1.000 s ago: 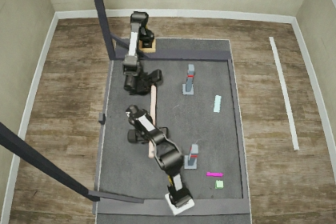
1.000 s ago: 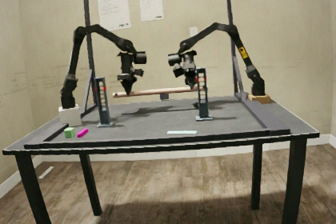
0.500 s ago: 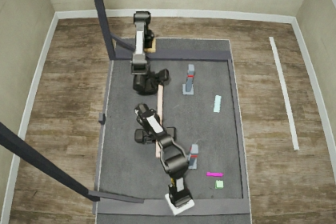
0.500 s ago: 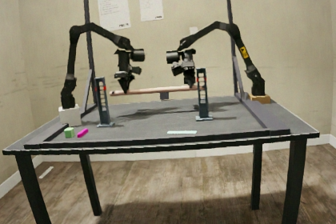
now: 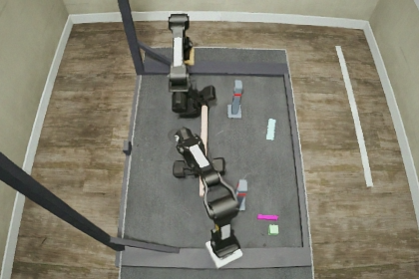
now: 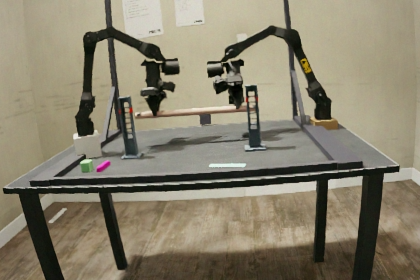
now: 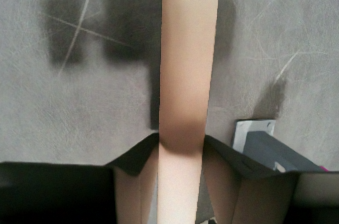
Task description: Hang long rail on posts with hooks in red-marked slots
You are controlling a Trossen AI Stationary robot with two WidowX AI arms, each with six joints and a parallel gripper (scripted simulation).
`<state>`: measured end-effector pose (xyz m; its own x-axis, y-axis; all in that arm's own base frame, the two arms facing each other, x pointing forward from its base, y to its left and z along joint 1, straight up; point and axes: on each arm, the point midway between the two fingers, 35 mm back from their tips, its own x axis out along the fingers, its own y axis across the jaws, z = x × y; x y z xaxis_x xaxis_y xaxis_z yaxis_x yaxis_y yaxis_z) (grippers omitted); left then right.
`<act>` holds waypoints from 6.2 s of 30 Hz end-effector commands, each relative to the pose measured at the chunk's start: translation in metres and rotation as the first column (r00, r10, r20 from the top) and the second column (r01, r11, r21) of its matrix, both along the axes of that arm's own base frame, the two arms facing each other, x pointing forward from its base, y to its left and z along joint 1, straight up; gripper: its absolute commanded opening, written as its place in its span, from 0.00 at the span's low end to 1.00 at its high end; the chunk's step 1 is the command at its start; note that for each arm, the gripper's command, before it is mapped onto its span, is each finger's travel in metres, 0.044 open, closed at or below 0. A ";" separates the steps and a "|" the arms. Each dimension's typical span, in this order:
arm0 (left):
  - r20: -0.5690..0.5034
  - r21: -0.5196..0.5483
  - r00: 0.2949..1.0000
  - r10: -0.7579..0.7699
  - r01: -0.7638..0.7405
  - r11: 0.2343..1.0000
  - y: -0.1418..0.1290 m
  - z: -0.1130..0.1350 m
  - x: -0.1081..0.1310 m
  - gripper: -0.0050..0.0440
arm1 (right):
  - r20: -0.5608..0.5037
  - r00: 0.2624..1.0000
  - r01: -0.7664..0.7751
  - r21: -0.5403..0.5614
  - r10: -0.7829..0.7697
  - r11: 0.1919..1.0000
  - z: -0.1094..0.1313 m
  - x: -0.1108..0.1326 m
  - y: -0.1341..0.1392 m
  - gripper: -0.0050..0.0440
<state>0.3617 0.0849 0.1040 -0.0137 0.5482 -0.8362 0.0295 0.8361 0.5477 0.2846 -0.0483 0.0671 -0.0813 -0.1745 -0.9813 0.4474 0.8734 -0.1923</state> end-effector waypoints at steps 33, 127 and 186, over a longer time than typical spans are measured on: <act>0.044 0.011 0.999 -0.006 0.005 1.000 0.053 0.047 0.010 0.00 | 0.030 1.000 -0.004 -0.012 0.004 1.000 0.036 -0.030 -0.046 0.00; 0.044 0.016 0.999 -0.006 0.005 1.000 0.113 0.050 0.015 0.00 | 0.028 1.000 -0.004 -0.017 0.004 1.000 0.044 -0.060 -0.099 0.00; 0.055 0.013 0.999 0.000 -0.001 1.000 0.078 0.096 0.014 0.85 | 0.036 0.999 -0.001 -0.023 0.002 1.000 0.097 -0.054 -0.088 0.71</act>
